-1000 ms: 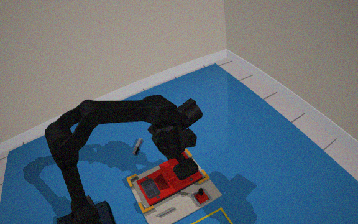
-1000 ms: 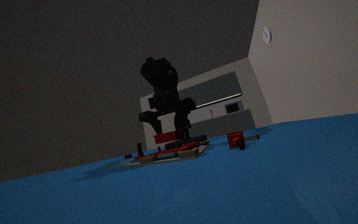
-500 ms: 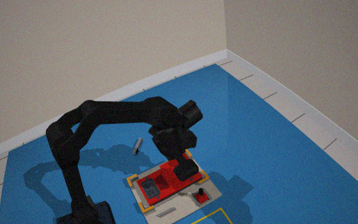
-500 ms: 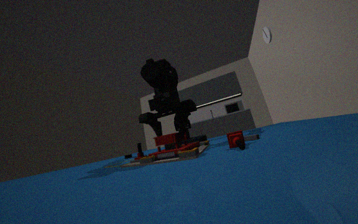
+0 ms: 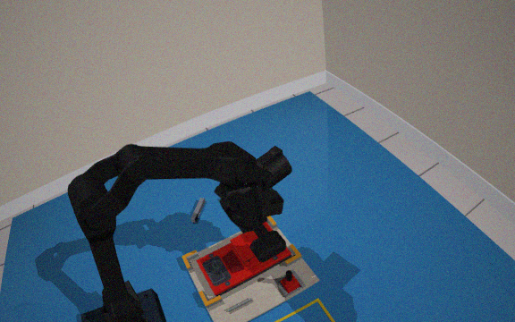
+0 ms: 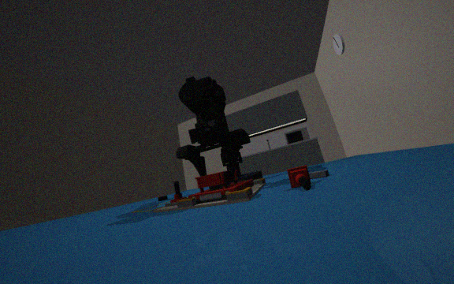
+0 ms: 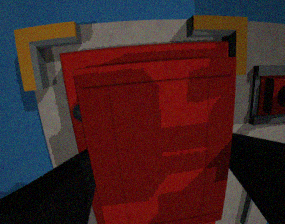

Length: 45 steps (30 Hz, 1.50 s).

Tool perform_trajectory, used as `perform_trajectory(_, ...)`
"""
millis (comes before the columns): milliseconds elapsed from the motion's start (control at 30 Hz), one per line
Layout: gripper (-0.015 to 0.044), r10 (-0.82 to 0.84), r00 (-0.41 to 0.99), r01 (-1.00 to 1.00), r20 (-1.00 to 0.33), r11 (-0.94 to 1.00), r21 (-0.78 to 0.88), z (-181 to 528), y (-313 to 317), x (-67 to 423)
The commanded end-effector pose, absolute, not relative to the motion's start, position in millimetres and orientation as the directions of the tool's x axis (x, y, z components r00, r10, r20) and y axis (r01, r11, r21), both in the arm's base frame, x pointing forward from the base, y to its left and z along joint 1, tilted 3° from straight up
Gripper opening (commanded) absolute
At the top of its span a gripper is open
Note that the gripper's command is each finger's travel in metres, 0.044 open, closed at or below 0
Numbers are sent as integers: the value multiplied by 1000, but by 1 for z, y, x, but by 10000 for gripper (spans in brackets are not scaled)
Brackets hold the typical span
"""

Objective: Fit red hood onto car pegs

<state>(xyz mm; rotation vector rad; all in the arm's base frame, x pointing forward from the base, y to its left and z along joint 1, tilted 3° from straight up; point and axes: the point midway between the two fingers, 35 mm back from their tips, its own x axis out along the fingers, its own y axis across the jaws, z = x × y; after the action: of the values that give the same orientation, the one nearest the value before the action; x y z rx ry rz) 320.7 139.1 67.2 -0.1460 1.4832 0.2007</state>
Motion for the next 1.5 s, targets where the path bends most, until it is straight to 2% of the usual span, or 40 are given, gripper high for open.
perform_trajectory(0, 0, 40, 74, -222, -996, 975, 23, 64, 139, 320)
perform_trajectory(600, 0, 43, 75, -223, -996, 974, 25, 61, 140, 321)
perform_trajectory(1167, 440, 43, 75, -224, -996, 974, 25, 60, 140, 321)
perform_trajectory(1467, 440, 39, 70, -223, -997, 974, 23, 108, 139, 320)
